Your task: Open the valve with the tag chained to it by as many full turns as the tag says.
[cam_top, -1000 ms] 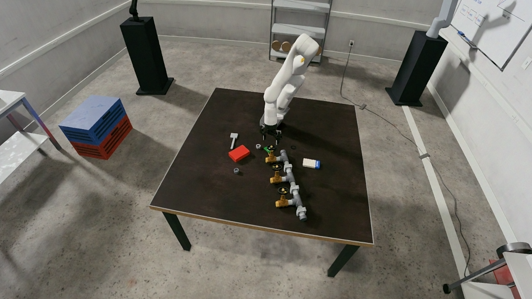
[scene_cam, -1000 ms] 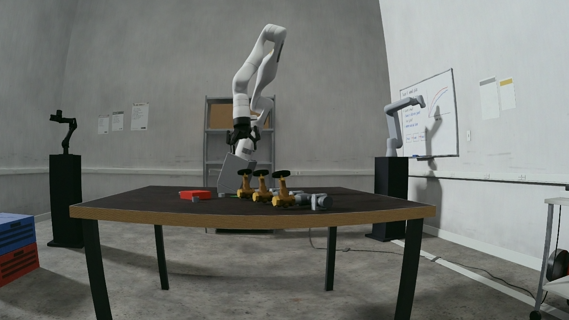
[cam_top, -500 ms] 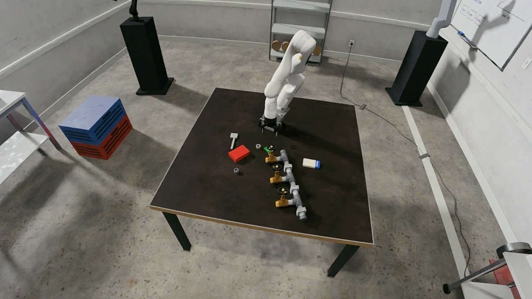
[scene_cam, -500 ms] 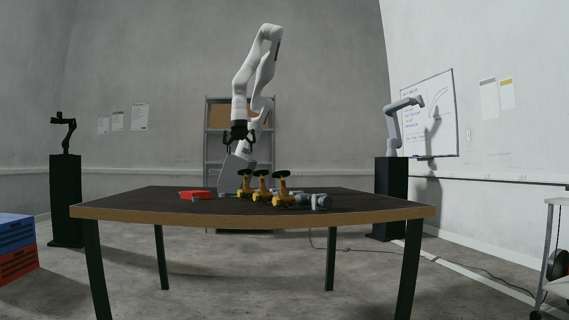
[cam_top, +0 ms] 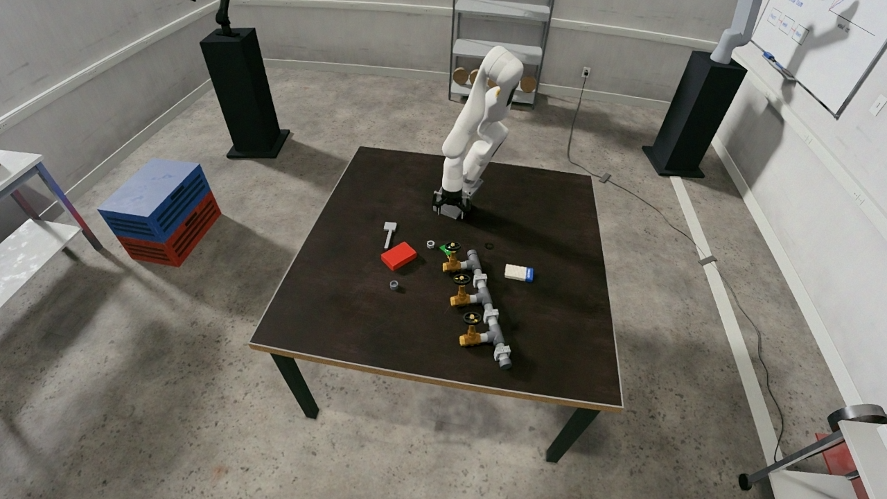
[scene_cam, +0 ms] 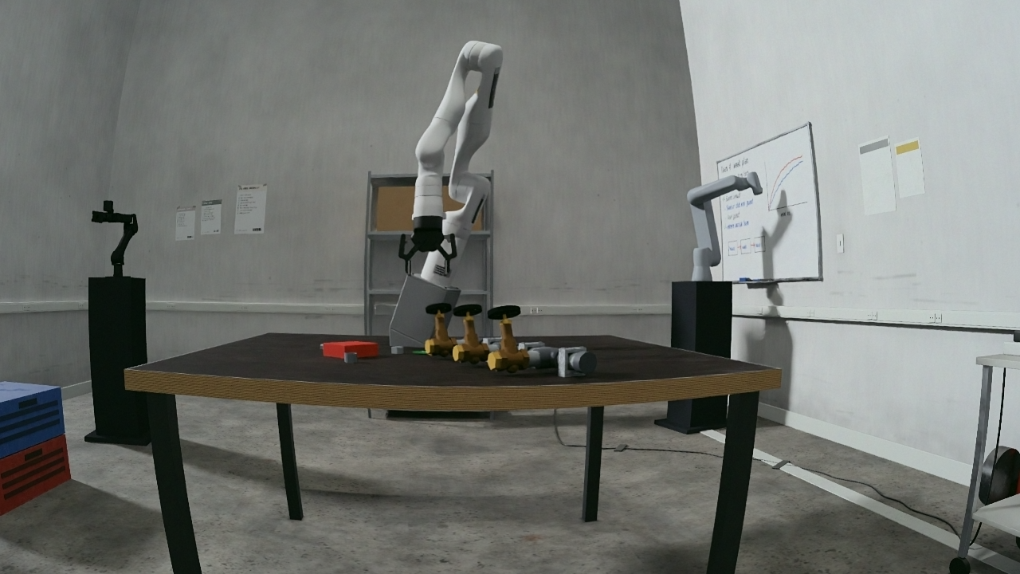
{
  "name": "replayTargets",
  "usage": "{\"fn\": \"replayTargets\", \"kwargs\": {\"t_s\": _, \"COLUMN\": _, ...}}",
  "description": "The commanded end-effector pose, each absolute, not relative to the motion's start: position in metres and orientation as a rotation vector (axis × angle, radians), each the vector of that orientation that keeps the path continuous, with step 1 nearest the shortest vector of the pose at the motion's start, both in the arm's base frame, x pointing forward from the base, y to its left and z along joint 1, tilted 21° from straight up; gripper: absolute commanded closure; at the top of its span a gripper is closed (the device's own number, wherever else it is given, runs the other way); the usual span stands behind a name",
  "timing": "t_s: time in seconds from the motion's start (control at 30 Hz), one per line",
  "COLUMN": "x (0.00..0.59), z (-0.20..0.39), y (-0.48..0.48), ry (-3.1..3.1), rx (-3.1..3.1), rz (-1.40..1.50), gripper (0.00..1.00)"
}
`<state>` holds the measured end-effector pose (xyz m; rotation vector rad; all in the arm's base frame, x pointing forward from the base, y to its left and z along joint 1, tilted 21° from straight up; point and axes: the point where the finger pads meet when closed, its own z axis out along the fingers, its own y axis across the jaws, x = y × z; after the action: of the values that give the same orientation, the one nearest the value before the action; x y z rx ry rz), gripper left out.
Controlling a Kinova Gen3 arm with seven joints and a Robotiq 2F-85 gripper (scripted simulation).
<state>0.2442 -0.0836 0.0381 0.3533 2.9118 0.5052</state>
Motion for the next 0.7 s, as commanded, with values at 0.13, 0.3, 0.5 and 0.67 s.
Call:
{"fn": "replayTargets", "kwargs": {"t_s": 0.13, "x": 0.237, "z": 0.038, "y": -0.083, "ry": 2.918, "rx": 0.316, "rz": 0.497, "gripper": 0.0}}
{"fn": "replayTargets", "kwargs": {"t_s": 0.3, "x": 0.233, "z": 0.037, "y": -0.082, "ry": 2.923, "rx": 0.297, "rz": 0.494, "gripper": 0.0}}
{"fn": "replayTargets", "kwargs": {"t_s": 0.5, "x": 0.232, "z": 0.037, "y": -0.082, "ry": 2.925, "rx": 0.289, "rz": 0.493, "gripper": 0.0}}
{"fn": "replayTargets", "kwargs": {"t_s": 0.67, "x": 0.231, "z": 0.037, "y": -0.082, "ry": 2.925, "rx": 0.288, "rz": 0.493, "gripper": 0.0}}
